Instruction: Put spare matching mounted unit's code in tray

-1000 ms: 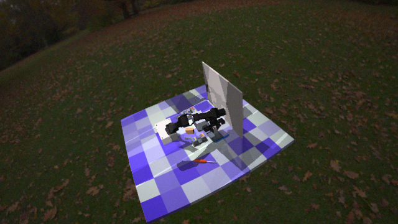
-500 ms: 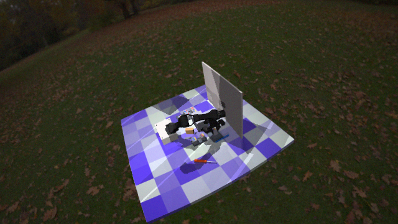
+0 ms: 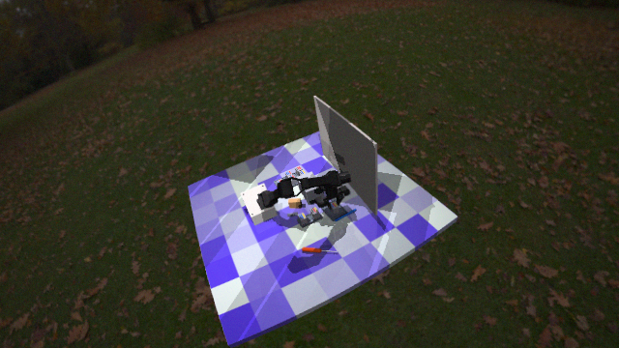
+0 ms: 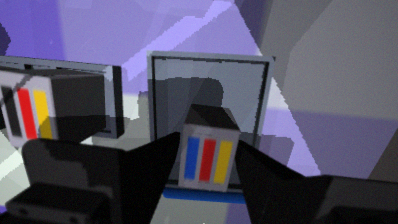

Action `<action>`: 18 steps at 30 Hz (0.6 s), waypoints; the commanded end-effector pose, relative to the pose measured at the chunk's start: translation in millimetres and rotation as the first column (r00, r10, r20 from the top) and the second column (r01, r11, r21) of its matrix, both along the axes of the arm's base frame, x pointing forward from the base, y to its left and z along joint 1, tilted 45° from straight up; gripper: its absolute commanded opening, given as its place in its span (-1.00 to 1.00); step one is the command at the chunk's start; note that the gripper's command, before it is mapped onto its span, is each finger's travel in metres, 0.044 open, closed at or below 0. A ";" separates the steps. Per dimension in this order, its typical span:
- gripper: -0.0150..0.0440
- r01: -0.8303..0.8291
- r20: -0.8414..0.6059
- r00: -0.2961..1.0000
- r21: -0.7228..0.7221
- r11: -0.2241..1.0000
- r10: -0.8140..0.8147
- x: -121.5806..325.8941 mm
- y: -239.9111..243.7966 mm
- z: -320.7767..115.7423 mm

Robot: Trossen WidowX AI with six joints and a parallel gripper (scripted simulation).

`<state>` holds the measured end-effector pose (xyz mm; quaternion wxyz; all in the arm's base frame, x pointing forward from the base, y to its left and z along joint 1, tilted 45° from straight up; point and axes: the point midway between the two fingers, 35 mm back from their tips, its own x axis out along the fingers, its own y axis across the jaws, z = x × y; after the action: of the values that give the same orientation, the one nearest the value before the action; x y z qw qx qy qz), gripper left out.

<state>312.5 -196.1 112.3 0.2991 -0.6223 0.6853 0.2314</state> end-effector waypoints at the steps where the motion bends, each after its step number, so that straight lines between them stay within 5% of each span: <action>1: 0.58 0.001 0.001 1.000 0.000 1.000 -0.001 0.1 0.0 0.2; 6: 1.00 0.001 0.001 1.000 0.000 1.000 -0.001 0.1 0.0 0.2; 14: 1.00 -0.002 -0.004 1.000 0.008 1.000 0.002 4.5 74.6 71.1; 18: 1.00 -0.002 -0.005 1.000 0.008 1.000 0.002 4.1 76.6 73.2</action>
<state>319.5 -130.1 170.9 0.3016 -0.6221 0.6814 0.2403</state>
